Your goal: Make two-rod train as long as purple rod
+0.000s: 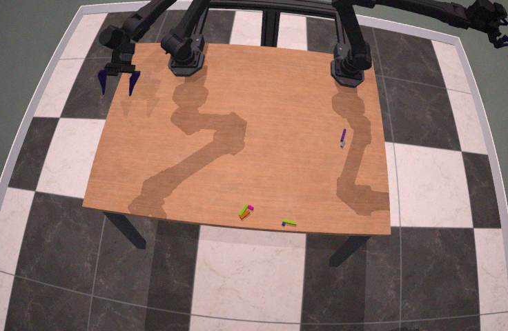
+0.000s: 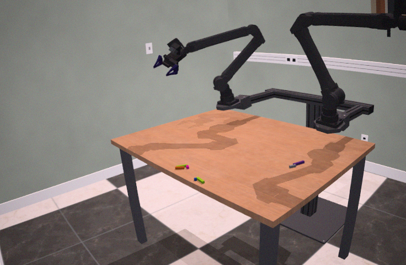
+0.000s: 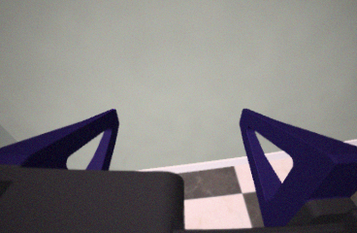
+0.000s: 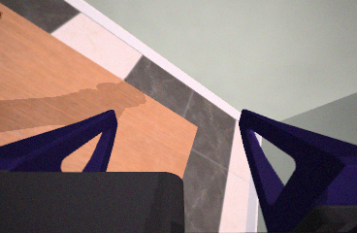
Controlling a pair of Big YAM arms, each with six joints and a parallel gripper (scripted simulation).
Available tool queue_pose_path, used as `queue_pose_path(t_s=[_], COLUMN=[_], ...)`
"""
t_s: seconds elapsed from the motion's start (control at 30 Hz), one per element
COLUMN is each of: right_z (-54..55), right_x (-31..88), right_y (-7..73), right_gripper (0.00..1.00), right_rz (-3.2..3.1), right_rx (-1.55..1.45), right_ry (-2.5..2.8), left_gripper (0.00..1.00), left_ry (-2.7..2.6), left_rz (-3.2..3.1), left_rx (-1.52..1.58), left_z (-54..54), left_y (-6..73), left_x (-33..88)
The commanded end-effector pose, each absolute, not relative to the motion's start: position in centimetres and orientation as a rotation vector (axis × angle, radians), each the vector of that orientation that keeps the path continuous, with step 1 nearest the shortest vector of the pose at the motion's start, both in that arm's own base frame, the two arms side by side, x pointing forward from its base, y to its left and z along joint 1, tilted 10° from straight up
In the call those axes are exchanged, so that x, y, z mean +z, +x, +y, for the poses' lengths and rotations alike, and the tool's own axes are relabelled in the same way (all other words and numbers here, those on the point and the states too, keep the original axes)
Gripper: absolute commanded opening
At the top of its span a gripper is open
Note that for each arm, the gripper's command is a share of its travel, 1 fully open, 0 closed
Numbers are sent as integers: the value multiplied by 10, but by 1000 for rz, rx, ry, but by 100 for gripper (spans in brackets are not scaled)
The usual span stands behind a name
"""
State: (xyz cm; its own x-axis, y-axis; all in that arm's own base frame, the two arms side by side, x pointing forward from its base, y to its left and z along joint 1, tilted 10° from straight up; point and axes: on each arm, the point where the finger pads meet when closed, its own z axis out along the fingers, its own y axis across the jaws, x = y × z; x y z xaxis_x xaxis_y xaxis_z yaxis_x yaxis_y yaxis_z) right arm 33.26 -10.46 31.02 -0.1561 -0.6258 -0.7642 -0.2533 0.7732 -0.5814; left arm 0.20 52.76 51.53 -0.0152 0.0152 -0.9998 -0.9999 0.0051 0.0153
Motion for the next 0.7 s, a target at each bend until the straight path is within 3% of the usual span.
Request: queue_pose_path(t_s=[0.0,0.67], right_z=[-105,-77], right_x=[343,330], right_y=[344,432], right_gripper=[100,100], right_rz=[1718,2038], right_rx=[-372,154], right_ry=[-678,-204], left_gripper=[100,100], left_ry=[-1173,-1173], left_rz=[1160,1160], left_rx=[1245,1245], left_z=[522,522], left_y=[-5,-5], left_x=[531,531])
